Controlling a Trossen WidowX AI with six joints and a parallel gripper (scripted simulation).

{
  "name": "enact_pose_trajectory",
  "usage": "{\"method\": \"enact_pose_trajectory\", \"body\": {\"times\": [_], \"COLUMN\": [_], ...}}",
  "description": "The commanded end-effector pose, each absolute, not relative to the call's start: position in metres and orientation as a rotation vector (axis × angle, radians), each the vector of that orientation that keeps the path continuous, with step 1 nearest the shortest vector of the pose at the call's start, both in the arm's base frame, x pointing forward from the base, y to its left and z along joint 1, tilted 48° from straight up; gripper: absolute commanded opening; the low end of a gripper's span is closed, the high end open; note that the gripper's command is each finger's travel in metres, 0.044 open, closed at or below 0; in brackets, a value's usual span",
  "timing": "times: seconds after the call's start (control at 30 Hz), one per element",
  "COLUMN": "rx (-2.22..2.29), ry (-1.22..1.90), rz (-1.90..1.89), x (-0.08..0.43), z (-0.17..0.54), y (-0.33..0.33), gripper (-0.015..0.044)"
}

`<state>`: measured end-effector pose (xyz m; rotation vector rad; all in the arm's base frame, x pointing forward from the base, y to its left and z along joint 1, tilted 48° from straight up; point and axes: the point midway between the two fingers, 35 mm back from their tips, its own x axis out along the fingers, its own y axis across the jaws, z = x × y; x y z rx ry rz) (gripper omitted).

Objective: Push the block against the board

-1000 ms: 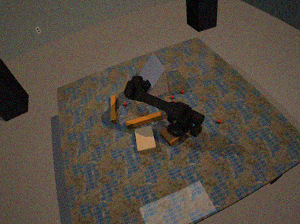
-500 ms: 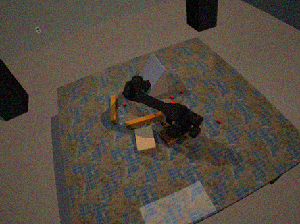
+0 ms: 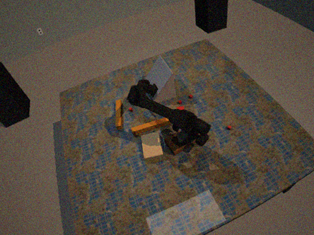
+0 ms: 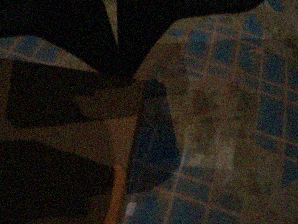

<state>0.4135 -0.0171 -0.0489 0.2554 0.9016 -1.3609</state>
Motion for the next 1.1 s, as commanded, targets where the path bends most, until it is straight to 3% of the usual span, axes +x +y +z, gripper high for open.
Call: {"method": "enact_pose_trajectory", "body": {"times": [0.0, 1.07], "rx": [0.255, 0.255], "ry": [0.897, 0.897], "rz": [-1.374, -1.374], "x": [0.415, 0.409], "z": [-0.044, -0.054], "y": [-0.027, -0.016], "gripper": [0.0, 0.0]}}
